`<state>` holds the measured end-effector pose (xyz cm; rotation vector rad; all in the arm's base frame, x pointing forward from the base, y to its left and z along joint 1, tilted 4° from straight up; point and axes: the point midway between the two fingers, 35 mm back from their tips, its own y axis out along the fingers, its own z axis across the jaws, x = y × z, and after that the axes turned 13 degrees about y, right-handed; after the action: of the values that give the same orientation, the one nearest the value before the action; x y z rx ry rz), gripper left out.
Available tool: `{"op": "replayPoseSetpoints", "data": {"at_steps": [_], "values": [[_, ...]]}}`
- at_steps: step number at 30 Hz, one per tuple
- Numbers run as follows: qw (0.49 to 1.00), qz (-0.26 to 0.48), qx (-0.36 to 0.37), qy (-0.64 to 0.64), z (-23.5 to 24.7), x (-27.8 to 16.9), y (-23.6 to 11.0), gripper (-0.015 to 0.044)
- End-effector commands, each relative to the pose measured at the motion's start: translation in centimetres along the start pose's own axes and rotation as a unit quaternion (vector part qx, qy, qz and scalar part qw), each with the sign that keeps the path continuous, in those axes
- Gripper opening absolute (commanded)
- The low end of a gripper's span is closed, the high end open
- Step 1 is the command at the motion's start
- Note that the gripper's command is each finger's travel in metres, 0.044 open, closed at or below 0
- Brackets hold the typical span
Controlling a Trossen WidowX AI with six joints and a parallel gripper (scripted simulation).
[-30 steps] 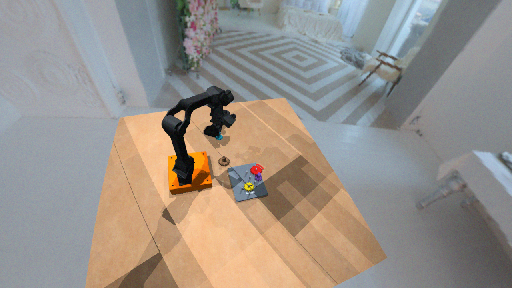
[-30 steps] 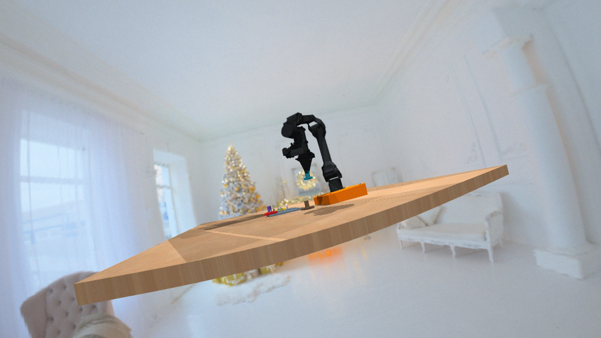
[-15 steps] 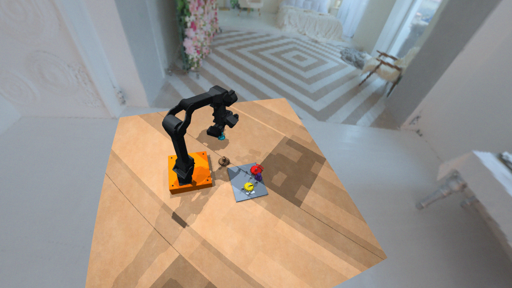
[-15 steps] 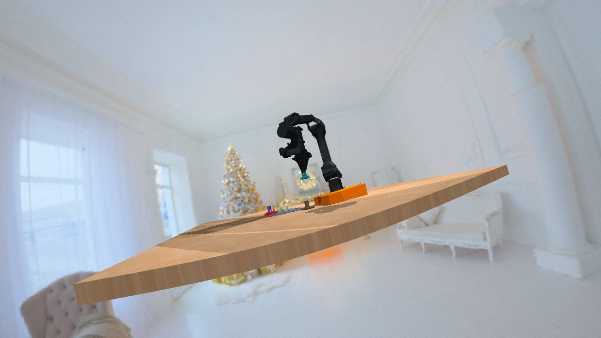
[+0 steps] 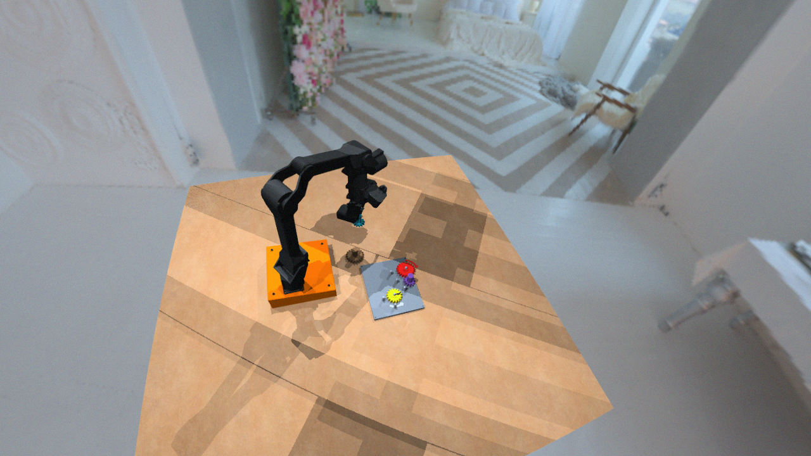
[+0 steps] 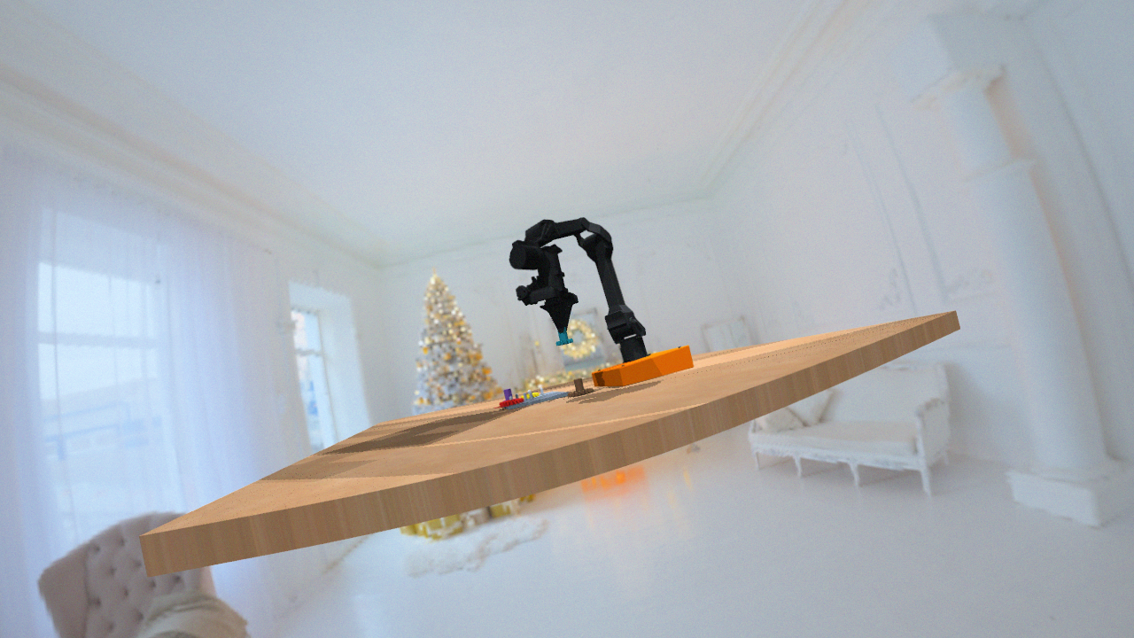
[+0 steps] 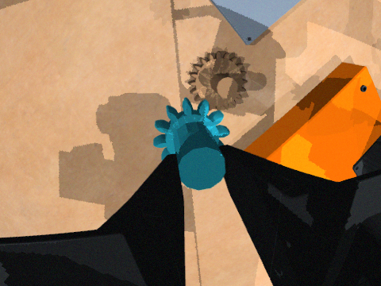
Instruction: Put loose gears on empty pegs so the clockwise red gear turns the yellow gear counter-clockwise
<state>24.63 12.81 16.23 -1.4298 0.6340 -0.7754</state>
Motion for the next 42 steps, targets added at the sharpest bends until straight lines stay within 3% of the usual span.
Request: {"op": "replayPoseSetpoints", "data": {"at_steps": [1,42], "values": [[1.0,0.003,-0.001,-0.001,0.1,0.8,0.3,0.0],[1.0,0.003,0.007,0.001,-0.1,9.6,2.7,0.0]]}}
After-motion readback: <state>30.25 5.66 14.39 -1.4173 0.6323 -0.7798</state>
